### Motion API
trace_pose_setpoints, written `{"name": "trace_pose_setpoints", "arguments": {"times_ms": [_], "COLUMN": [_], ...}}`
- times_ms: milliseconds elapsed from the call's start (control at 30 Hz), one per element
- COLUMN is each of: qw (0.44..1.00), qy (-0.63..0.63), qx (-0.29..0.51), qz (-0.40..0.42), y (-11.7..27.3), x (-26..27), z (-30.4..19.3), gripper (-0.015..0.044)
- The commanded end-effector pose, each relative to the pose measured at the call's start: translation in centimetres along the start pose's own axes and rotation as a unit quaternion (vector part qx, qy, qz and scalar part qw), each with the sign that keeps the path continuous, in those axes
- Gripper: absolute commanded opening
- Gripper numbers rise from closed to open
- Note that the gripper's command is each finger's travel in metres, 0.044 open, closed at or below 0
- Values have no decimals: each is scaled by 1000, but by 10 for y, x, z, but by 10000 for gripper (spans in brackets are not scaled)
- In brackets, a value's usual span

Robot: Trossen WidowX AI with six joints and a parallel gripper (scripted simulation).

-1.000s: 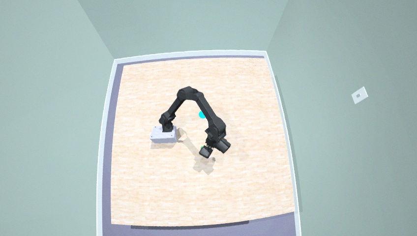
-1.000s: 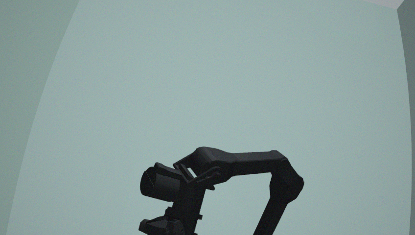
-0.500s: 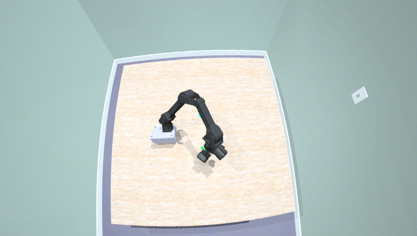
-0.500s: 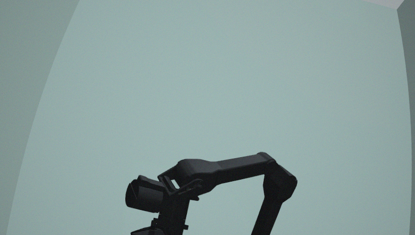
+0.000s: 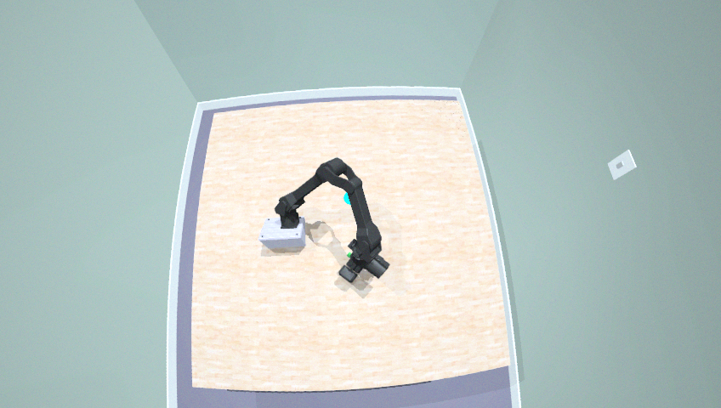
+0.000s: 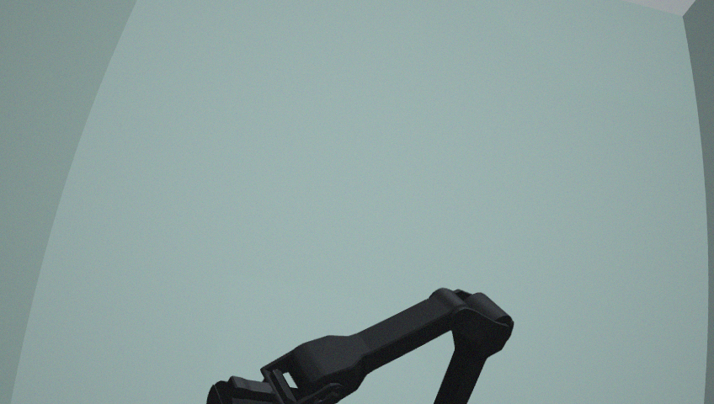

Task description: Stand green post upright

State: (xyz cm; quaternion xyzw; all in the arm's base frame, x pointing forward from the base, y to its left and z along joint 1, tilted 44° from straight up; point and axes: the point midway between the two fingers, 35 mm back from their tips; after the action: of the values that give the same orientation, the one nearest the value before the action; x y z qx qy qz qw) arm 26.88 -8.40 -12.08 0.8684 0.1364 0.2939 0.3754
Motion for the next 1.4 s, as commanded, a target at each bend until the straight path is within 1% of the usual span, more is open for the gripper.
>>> {"name": "trace_pose_setpoints", "arguments": {"times_ms": [0, 233, 800, 1367], "qw": [1000, 1000, 1000, 1000], "qy": [-3, -3, -4, -4], "qx": [2, 1, 0, 0], "qz": [2, 1, 0, 0], "y": [-2, 2, 54, 108], "x": [0, 0, 1, -1], "z": [-2, -1, 5, 1], "gripper": [23, 23, 23, 23]}}
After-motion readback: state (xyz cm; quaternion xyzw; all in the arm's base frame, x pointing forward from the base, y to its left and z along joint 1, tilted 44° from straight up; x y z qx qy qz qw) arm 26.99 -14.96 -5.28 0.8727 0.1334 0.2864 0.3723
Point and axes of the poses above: the point midway between the two fingers, 35 mm back from their tips, its own y axis back along the fingers, its own x axis across the jaws, z = x × y, and after that the axes turned 13 degrees about -y, right-handed
